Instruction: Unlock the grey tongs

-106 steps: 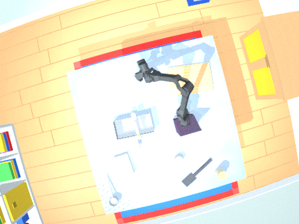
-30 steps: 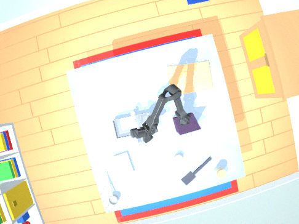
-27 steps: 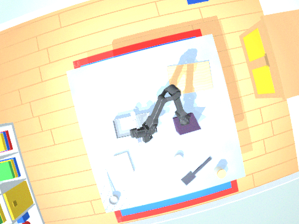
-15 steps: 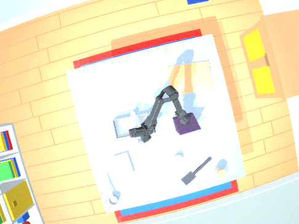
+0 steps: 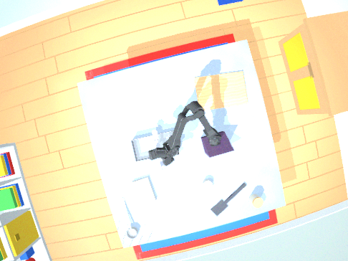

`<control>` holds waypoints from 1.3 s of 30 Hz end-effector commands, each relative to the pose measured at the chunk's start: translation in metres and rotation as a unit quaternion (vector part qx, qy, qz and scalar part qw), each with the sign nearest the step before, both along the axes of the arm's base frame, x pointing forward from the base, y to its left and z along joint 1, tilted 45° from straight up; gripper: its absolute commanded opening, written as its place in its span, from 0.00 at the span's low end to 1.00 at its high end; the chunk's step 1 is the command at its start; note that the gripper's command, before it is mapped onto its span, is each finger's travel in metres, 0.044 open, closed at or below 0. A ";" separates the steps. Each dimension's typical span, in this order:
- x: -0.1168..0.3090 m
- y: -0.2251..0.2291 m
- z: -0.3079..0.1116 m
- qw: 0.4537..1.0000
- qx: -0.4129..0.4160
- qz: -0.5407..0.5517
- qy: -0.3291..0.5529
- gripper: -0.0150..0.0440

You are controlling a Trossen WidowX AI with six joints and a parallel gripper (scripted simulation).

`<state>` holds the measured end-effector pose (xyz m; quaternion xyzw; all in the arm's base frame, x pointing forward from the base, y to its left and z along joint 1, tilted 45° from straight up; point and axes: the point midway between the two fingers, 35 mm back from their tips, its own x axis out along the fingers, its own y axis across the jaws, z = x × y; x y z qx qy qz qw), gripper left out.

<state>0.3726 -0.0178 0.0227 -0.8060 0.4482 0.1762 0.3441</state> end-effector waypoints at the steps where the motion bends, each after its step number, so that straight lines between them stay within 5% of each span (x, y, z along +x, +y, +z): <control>1: 0.003 -0.005 -0.006 1.000 -0.001 0.003 0.004 0.69; 11: 0.008 -0.013 -0.013 1.000 -0.003 0.003 0.003 0.69; 17: 0.007 -0.012 -0.010 1.000 -0.002 0.000 -0.001 0.43; 27: 0.007 -0.012 -0.010 1.000 -0.002 0.000 -0.001 0.31; 34: 0.008 -0.006 -0.005 1.000 -0.001 0.000 0.000 0.00; 39: 0.007 0.030 0.030 1.000 0.000 0.002 0.003 0.00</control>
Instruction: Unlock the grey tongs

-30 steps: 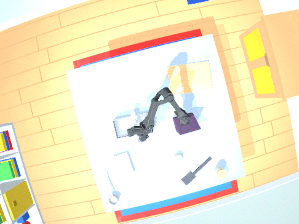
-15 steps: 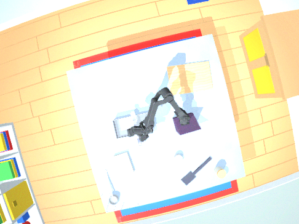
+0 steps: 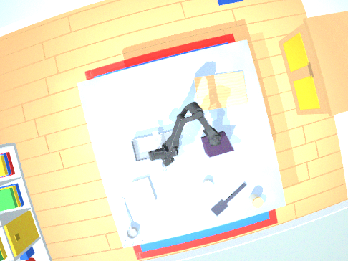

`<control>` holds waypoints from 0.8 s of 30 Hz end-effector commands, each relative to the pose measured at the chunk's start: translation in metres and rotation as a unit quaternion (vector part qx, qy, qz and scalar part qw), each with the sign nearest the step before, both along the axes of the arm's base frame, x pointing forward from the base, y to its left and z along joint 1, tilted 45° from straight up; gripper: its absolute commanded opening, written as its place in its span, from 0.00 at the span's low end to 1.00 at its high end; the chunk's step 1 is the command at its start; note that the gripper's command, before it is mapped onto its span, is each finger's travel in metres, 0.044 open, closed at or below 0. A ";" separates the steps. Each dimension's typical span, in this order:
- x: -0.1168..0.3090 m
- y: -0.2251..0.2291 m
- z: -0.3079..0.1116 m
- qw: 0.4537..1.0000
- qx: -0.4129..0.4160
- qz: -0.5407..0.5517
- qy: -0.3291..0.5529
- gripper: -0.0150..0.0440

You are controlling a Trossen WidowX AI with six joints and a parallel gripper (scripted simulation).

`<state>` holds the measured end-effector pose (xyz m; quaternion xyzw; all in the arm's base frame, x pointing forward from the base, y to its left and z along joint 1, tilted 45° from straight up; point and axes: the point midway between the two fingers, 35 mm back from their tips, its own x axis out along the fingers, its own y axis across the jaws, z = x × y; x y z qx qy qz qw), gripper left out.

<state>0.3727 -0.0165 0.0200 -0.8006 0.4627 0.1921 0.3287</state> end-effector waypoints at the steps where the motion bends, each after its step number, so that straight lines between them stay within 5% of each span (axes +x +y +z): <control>1: 0.006 0.035 0.040 1.000 0.005 0.009 -0.022 0.00; 24: 0.008 0.043 0.043 1.000 0.012 -0.013 0.007 0.00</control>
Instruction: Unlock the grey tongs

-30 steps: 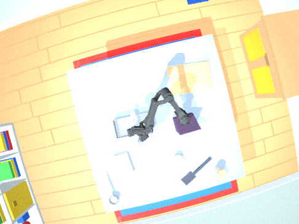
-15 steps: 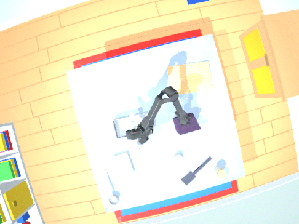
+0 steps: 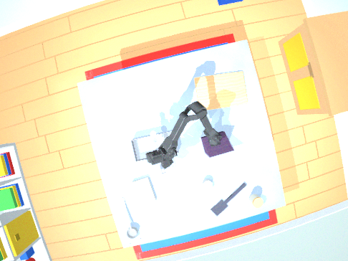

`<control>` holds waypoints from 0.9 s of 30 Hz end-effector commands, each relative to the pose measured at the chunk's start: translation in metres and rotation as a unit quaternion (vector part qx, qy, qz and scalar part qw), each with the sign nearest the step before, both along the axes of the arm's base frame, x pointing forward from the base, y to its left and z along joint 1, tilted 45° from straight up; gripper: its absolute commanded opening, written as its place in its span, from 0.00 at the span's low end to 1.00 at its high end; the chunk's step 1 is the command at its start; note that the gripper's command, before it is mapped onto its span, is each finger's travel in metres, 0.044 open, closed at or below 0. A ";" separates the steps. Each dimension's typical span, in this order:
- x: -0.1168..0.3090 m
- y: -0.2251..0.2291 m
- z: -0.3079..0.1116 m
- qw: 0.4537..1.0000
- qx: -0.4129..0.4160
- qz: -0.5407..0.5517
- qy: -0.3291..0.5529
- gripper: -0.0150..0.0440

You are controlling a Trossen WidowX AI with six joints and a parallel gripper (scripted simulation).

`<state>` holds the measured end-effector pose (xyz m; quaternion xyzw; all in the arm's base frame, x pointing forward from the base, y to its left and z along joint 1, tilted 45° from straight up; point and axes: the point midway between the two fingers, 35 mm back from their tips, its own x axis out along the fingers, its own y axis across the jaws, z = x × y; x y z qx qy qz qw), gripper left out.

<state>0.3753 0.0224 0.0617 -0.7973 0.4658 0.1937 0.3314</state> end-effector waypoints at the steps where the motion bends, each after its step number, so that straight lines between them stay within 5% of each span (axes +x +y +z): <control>1: 0.005 0.004 0.000 1.000 0.009 -0.013 0.010 0.00; 27: 0.005 0.004 -0.005 0.985 0.013 -0.124 0.122 0.00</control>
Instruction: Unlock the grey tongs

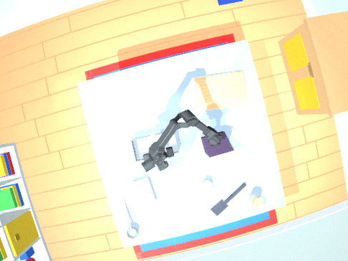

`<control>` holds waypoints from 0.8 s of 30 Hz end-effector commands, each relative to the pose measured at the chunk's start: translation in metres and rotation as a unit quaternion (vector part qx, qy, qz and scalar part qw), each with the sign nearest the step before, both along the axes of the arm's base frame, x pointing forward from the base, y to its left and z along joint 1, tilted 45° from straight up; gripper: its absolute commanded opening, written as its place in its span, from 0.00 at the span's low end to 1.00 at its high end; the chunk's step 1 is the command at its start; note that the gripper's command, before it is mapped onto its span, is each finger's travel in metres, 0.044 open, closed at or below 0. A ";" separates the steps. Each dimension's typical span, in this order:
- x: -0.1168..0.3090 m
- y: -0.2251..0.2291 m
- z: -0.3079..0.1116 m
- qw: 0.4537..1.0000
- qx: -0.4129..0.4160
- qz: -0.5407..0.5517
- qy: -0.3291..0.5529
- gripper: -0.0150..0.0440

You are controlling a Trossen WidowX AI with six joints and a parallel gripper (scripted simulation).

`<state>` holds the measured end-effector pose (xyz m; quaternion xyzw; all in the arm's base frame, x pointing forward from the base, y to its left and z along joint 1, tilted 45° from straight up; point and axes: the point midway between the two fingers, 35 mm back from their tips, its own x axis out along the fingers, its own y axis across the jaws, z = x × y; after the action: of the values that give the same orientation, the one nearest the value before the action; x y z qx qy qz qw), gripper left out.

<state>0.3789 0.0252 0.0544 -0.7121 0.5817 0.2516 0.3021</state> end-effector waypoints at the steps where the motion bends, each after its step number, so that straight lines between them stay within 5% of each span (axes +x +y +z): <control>1: 0.002 0.002 0.003 1.000 0.002 -0.021 0.012 0.00; 24: -0.005 -0.012 0.018 0.997 -0.009 -0.048 0.064 0.00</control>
<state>0.3748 0.0202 0.0608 -0.6663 0.6399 0.2677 0.2736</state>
